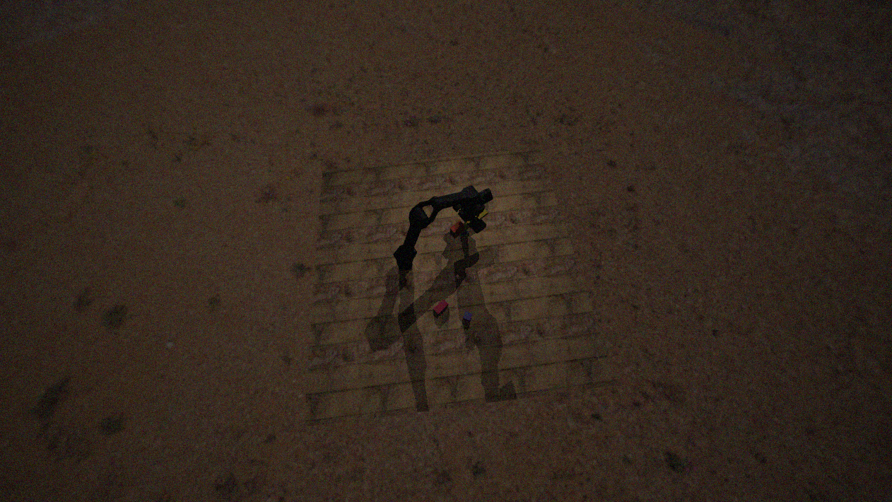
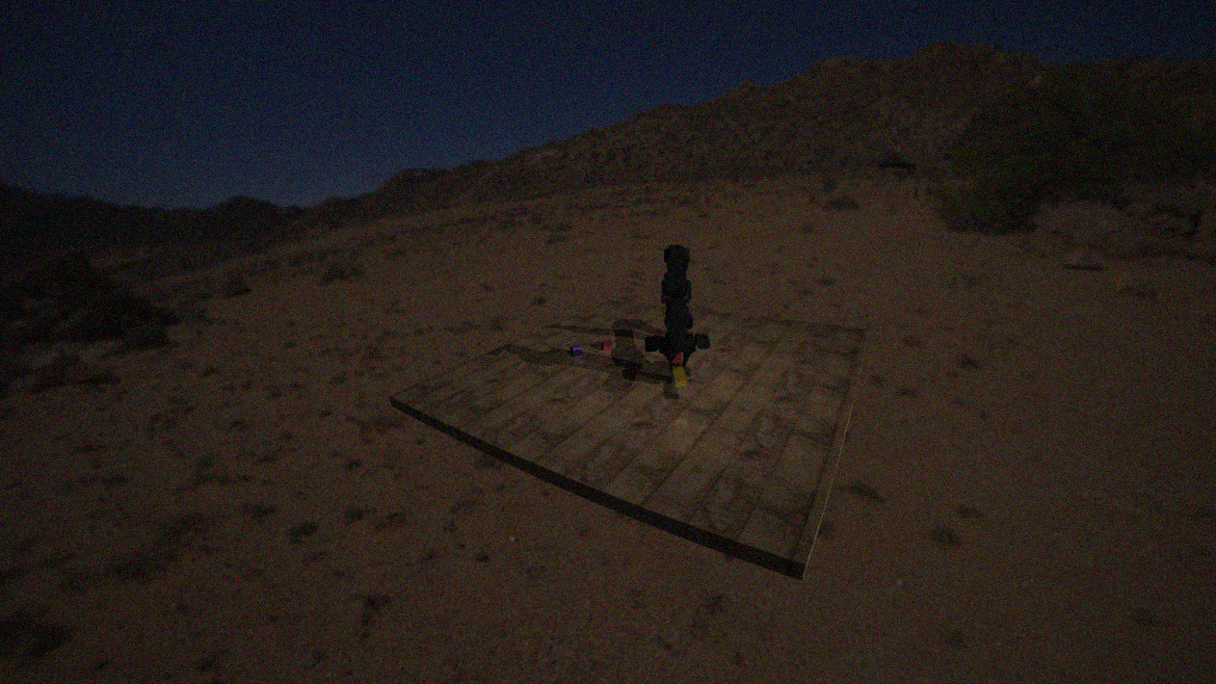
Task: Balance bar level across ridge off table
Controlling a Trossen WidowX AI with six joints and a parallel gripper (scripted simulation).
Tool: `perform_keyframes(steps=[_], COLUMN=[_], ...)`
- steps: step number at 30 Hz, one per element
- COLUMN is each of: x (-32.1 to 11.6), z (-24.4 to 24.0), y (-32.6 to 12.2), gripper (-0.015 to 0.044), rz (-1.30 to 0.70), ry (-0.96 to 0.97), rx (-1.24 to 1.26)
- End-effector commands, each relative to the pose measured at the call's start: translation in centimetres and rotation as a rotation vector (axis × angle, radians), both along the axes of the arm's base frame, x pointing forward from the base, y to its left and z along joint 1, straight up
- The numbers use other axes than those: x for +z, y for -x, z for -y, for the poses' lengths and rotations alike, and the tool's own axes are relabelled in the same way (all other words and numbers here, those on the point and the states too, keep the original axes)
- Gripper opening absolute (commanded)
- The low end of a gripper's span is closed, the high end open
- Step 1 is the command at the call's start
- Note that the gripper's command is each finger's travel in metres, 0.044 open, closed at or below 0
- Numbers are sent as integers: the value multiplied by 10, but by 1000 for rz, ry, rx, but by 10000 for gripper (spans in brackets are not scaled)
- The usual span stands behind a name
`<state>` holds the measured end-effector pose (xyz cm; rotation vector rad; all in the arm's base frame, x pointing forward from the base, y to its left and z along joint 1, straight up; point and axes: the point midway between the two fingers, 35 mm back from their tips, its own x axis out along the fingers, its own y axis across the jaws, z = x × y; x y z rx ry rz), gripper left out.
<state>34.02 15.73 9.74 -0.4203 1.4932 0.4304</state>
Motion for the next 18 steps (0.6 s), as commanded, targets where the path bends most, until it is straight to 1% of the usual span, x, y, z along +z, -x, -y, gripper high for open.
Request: perform_keyframes(steps=[1, 18], x=[-1, -2], z=[0, 0], y=[0, 0], gripper=[0, 0], rz=[1, 1], ry=[0, 0], rx=[-3, -3])
